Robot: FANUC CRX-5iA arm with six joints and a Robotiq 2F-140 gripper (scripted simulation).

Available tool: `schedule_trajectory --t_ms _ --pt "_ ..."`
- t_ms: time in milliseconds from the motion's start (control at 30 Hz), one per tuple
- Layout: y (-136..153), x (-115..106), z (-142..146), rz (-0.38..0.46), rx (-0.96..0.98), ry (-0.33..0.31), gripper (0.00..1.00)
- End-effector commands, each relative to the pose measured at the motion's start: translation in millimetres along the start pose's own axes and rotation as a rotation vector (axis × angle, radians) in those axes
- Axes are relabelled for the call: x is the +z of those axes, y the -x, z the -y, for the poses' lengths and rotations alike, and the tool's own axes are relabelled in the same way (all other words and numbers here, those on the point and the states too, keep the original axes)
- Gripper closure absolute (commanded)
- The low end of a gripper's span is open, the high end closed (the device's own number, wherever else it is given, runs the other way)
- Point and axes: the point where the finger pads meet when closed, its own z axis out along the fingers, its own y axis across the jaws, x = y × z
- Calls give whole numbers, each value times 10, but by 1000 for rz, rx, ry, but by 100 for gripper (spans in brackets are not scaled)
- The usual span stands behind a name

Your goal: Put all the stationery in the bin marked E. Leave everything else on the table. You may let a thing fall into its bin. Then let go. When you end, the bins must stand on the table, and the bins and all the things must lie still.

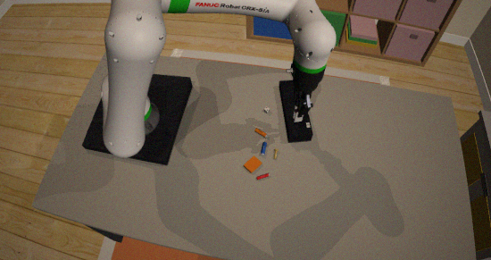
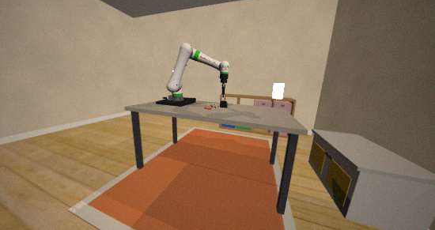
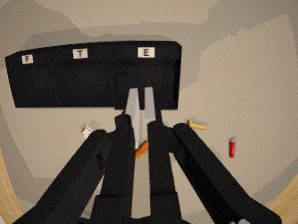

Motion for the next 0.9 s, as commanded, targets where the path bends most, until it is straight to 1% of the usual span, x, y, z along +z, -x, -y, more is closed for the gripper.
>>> schedule_trajectory --t_ms 0,67,300,367,867 --pt "-78 51 9 1 0 0 95" --pt "-78 51 9 1 0 0 95" --pt "-78 238 9 1 0 0 95" --pt "-78 238 9 1 0 0 95" --pt "-78 638 9 1 0 0 95"
